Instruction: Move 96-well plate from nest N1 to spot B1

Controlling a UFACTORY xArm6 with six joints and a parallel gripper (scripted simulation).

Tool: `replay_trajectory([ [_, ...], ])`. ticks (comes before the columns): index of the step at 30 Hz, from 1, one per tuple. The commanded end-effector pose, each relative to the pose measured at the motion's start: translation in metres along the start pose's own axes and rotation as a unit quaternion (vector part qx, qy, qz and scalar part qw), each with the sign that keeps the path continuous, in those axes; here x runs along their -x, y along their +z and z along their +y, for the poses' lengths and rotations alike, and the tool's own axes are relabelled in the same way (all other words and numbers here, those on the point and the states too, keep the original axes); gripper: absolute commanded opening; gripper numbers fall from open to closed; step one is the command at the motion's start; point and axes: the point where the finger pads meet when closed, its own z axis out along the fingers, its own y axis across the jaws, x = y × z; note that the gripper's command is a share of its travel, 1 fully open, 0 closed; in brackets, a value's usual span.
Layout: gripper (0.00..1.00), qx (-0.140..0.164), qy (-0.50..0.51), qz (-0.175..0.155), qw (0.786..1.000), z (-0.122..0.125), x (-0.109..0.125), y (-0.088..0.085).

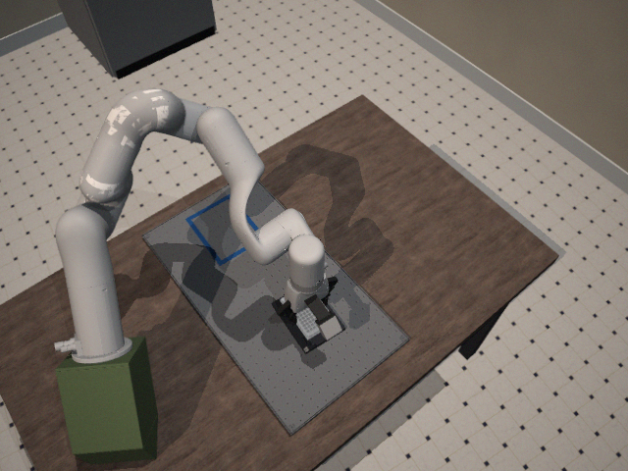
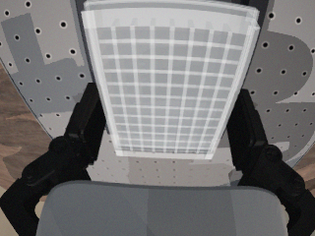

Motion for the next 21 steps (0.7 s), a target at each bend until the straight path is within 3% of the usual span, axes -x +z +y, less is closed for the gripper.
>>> replay_trajectory([
  [1,0.0,-0.001,0.0,0.001,1.0,-0.001,0.0,-0.002],
  [21,0.0,-0.001,0.0,0.001,1.0,-0.001,0.0,-0.03],
])
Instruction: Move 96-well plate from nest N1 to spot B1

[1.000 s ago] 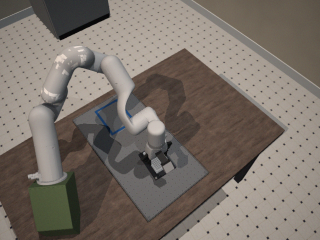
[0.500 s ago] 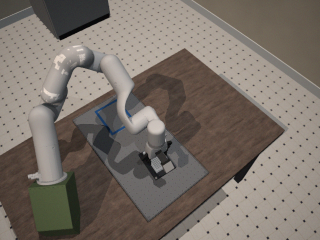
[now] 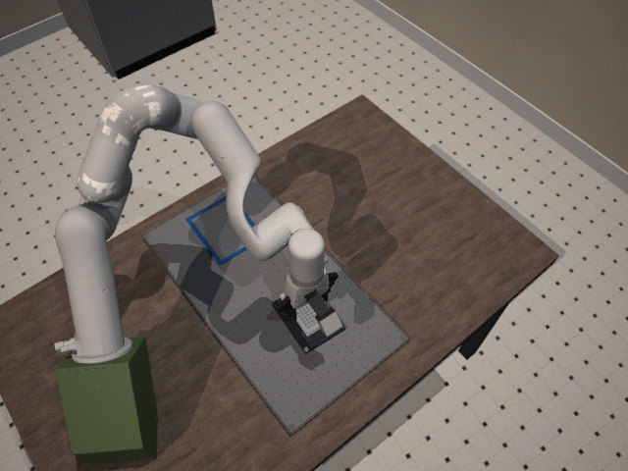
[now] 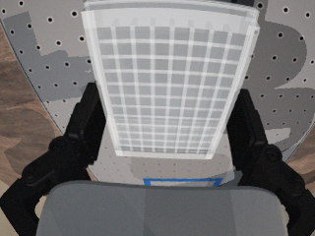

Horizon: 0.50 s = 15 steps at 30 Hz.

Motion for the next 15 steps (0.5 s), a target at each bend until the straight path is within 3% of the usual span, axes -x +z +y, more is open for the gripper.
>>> replay_trajectory([
  [1,0.0,-0.001,0.0,0.001,1.0,-0.001,0.0,-0.01],
  [15,0.0,-0.001,0.0,0.001,1.0,-0.001,0.0,-0.03],
])
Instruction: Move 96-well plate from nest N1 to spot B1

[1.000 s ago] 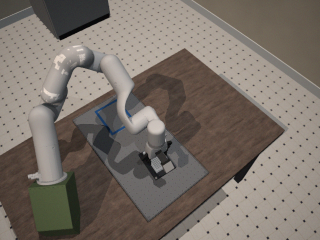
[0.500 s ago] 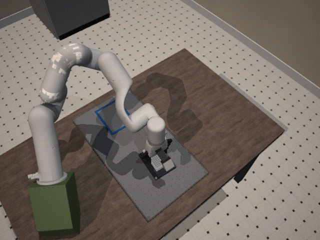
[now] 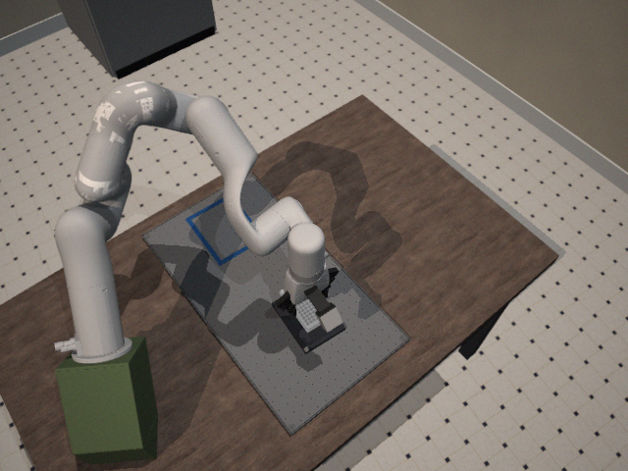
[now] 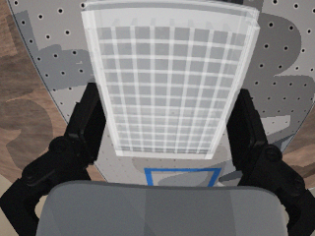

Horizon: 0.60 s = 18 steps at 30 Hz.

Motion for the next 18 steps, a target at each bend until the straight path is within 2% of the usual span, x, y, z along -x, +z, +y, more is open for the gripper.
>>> replay_trajectory([
  [1,0.0,-0.001,0.0,0.001,1.0,-0.0011,-0.0004,-0.0096],
  [8,0.0,-0.001,0.0,0.001,1.0,-0.0011,-0.0004,-0.018],
  [18,0.0,-0.001,0.0,0.001,1.0,-0.0011,-0.0004,-0.0184],
])
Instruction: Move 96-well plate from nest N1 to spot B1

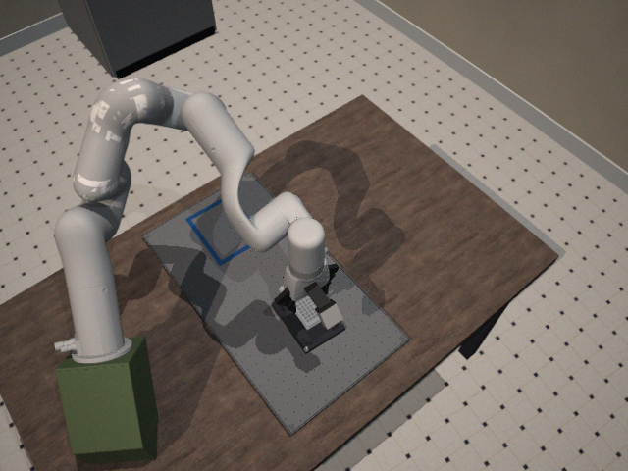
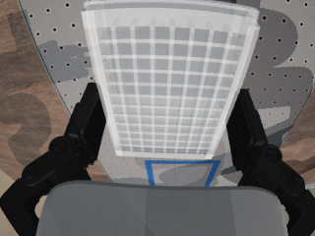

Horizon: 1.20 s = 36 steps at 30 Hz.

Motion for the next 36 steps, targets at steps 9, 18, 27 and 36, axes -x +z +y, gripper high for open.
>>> replay_trajectory([
  [9,0.0,-0.001,-0.028,0.001,1.0,0.001,0.013,-0.001],
  [18,0.0,-0.001,-0.028,0.001,1.0,0.004,0.043,0.0],
  [27,0.0,-0.001,-0.028,0.001,1.0,0.007,0.066,0.001],
  [36,0.0,-0.001,-0.028,0.001,1.0,0.011,0.096,0.002],
])
